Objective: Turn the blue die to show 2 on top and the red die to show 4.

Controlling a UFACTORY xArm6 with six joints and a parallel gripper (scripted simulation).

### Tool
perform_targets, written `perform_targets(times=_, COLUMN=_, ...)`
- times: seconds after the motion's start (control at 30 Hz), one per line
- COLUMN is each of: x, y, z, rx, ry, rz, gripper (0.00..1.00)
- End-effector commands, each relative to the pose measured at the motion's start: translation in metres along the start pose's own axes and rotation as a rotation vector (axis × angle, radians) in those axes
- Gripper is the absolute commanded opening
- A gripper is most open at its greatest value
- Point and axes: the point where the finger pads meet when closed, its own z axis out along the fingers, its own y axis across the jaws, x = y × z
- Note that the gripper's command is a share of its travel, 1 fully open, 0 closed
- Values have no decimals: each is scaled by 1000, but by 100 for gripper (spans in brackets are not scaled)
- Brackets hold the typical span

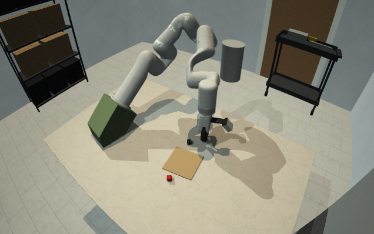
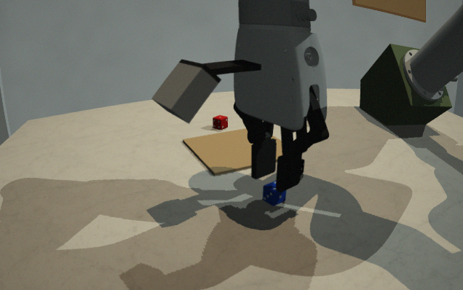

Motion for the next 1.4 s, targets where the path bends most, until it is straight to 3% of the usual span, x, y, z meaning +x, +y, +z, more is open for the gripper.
perform_targets(times=0.0, x=1, y=0, z=-1, rx=-2, ry=2, rz=-1, gripper=36)
perform_targets(times=1.37, x=1, y=0, z=5, rx=-1, ry=2, rz=-1, gripper=36)
